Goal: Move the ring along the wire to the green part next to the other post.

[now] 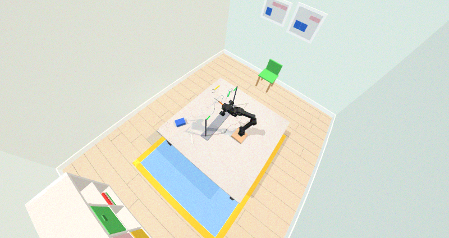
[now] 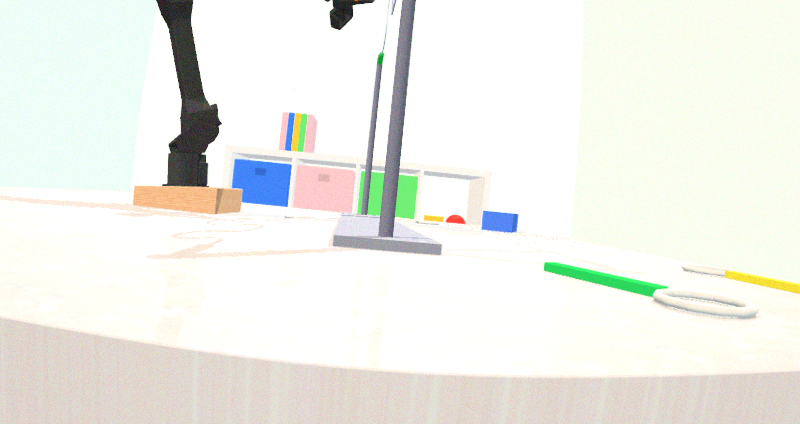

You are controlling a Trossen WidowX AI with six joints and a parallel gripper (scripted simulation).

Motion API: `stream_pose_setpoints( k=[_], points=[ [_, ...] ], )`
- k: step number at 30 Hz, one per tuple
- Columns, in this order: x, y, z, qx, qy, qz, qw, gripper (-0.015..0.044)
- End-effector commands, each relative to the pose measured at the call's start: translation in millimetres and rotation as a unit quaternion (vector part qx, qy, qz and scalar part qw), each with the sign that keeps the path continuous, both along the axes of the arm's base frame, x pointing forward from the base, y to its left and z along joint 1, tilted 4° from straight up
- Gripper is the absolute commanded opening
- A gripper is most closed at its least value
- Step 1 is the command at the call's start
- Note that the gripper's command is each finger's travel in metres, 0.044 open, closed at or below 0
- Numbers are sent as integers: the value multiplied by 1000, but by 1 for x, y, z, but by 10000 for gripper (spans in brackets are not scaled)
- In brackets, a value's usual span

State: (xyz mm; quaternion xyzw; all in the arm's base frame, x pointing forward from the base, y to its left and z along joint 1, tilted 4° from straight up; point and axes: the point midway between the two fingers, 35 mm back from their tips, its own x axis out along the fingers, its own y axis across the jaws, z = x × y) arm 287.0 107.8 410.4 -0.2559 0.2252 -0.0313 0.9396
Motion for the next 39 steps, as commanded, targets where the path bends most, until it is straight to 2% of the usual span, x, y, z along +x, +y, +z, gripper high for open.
stream_pose_setpoints(
  k=[1,39],
  points=[
    [0,-2,1,-31,-6,1,1000,-150],
    [3,-14,12,-259,-43,13,965,-150]
  ],
)
